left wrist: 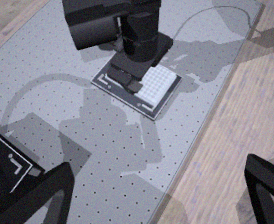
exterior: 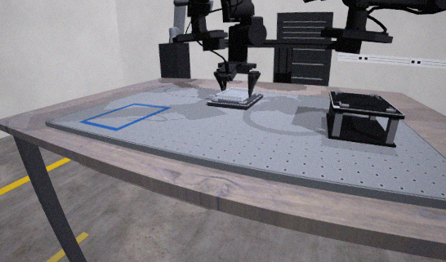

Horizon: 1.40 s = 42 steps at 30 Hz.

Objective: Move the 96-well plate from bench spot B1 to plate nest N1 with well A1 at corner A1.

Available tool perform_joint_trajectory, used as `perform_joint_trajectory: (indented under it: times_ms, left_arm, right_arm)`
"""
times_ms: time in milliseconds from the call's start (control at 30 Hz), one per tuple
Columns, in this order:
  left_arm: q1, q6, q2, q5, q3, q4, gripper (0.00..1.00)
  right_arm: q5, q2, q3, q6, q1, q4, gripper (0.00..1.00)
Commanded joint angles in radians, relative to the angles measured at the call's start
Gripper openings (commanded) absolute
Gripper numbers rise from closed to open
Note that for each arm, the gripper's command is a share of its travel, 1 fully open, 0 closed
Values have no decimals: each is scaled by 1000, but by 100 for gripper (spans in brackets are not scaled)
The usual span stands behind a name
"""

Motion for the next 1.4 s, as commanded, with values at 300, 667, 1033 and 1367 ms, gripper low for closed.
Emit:
perform_joint_trajectory:
  times_ms: [300,667,1033,1367]
  left_arm:
    - [-10,-7,-11,-8,6,-13,100]
    - [-10,-7,-11,-8,6,-13,100]
    - [-10,-7,-11,-8,6,-13,100]
    - [-10,-7,-11,-8,6,-13,100]
  right_arm:
    - [-11,-23,-31,6,-9,58,82]
    - [-11,-43,-37,9,-2,58,82]
    - [-11,-43,-27,9,-6,45,82]
    - [-14,-58,0,9,-9,-3,82]
